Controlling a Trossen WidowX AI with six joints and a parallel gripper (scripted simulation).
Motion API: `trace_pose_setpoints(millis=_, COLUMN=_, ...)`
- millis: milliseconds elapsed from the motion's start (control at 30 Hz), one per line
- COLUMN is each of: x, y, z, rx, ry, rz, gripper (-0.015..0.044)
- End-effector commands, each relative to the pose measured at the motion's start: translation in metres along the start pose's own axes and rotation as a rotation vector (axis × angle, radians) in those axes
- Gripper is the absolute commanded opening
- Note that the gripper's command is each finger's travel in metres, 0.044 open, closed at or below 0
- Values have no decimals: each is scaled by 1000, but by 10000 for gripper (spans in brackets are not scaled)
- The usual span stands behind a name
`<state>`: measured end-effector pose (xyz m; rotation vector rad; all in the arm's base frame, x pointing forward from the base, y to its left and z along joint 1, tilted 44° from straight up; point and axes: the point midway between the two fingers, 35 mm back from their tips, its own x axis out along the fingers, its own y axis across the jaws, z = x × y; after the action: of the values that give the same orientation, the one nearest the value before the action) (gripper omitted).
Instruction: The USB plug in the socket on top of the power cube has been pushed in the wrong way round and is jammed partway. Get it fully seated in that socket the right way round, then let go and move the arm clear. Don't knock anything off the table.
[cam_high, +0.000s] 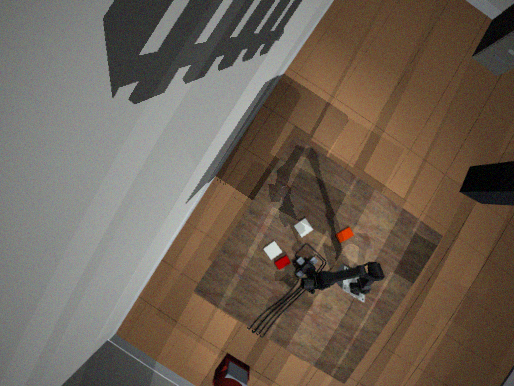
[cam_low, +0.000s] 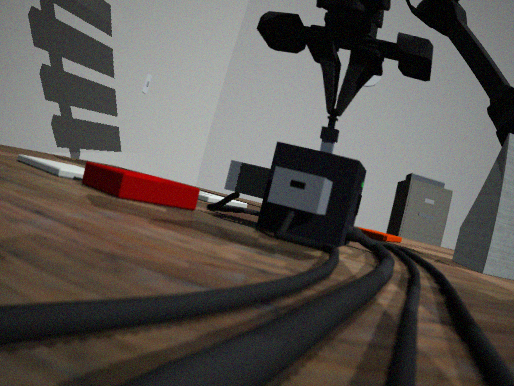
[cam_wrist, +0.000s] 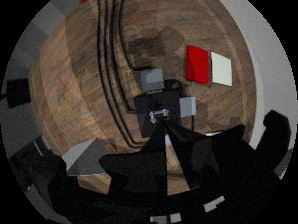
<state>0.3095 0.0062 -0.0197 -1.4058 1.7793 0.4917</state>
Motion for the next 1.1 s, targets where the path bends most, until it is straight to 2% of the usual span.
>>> trace_pose_setpoints(millis=0, x=1, y=1, z=0, rx=-4, ry=-2, rz=2, gripper=0)
trace_pose_setpoints(millis=1067, x=5, y=1, z=0, rx=-4, ry=-2, rz=2, gripper=0)
